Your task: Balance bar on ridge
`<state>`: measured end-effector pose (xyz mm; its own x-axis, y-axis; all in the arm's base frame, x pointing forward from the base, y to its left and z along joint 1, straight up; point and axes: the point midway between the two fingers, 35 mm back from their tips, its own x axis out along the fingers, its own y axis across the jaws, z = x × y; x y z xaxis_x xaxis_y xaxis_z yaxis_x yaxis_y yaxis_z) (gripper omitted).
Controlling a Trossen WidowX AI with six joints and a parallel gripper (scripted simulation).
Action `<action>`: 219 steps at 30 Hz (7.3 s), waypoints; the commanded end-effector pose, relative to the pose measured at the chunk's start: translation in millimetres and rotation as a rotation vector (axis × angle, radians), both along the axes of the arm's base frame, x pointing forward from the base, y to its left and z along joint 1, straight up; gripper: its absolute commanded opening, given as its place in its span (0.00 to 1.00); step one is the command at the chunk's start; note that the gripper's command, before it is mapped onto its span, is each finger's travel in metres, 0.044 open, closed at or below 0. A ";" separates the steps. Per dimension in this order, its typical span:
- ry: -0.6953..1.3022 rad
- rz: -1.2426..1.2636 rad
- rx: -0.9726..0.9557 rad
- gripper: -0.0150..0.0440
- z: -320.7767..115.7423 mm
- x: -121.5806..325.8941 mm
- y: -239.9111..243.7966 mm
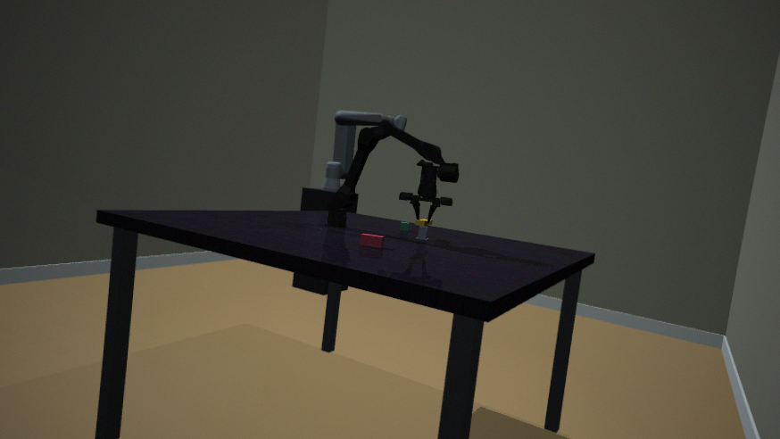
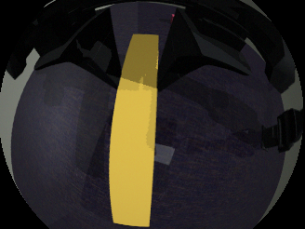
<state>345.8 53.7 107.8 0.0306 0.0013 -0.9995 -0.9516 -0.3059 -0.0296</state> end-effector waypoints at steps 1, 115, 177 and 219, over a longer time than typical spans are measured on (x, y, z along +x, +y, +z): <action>0.001 0.004 0.003 0.25 -1.3 0.1 0.6; 0.001 0.004 0.003 0.25 -10.7 -0.1 0.5; -0.003 0.001 0.001 0.25 -8.6 0.5 -0.1; -0.003 0.001 0.001 0.54 -8.6 0.5 -0.1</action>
<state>346.3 53.5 99.3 0.0344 0.0022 -0.9994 -0.9513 -0.3065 -0.0334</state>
